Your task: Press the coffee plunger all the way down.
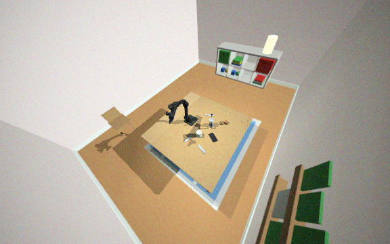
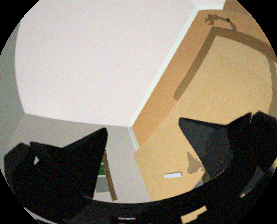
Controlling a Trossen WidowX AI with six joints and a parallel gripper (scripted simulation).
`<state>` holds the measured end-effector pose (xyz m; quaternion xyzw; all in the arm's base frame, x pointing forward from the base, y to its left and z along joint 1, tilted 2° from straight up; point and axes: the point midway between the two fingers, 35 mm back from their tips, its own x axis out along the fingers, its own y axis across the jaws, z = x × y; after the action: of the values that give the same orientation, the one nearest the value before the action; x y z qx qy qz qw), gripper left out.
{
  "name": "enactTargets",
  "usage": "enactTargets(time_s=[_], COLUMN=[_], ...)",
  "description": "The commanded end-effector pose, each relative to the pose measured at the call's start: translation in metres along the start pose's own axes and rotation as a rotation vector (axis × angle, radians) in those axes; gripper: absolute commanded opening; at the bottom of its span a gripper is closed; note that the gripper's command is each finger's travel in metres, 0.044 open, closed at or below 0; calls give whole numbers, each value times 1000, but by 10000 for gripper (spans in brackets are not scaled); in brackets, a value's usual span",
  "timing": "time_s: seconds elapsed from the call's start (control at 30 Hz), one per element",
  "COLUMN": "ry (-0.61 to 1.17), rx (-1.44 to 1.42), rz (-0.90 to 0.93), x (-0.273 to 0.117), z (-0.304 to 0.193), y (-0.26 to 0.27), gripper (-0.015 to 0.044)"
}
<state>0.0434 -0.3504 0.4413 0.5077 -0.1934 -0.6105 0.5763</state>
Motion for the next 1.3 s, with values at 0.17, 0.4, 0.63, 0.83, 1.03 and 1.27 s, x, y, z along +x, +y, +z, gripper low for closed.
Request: enactTargets(time_s=[0.17,0.4,0.63,0.83,1.03,1.27], ry=[282,516,711,849,947,973], rx=[-351,-695,-1025,-1292,-1530,-1615], rz=[169,370,629,902,1223,1369], x=[-16,-60,-130,-203,-281,-310], z=[-125,-232,-322,-380,-417,-431], y=[36,46,33,4,-38,-65], gripper=[440,440,440,440,440,440])
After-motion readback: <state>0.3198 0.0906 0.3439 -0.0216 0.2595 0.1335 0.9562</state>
